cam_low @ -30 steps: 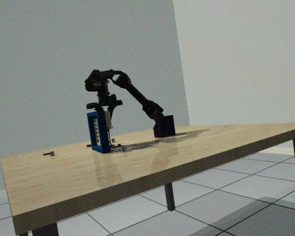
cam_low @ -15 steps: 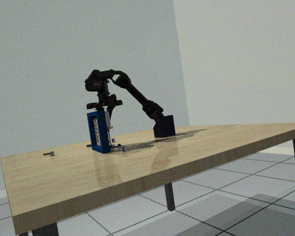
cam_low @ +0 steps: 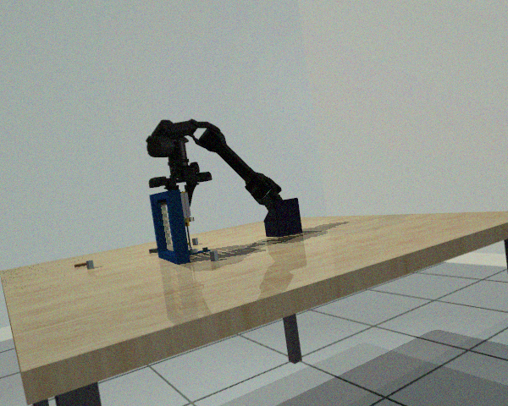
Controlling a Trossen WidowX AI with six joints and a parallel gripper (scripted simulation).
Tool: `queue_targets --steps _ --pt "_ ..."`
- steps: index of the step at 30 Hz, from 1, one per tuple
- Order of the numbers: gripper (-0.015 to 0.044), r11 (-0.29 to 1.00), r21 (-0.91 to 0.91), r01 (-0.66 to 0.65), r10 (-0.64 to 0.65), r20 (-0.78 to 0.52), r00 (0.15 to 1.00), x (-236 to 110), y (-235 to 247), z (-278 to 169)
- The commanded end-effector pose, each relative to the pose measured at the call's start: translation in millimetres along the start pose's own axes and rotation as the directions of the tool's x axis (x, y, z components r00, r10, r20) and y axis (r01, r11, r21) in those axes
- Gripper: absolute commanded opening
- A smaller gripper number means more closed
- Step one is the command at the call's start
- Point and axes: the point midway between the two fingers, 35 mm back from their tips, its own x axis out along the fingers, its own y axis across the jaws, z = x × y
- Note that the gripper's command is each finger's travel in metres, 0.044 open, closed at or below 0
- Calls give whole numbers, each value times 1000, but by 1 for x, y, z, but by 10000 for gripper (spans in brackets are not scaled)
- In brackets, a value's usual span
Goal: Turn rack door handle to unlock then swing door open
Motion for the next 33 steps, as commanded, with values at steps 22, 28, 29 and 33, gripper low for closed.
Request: queue_targets --steps 22,28,29,33 --pt "27 901 434 -4 5 0 1000 0 28 18" --pt "27 855 519 -5 5 0 1000 0 37 26" --pt "27 847 531 -5 5 0 1000 0 38 27" --pt "27 812 584 -5 6 0 1000 0 44 32"
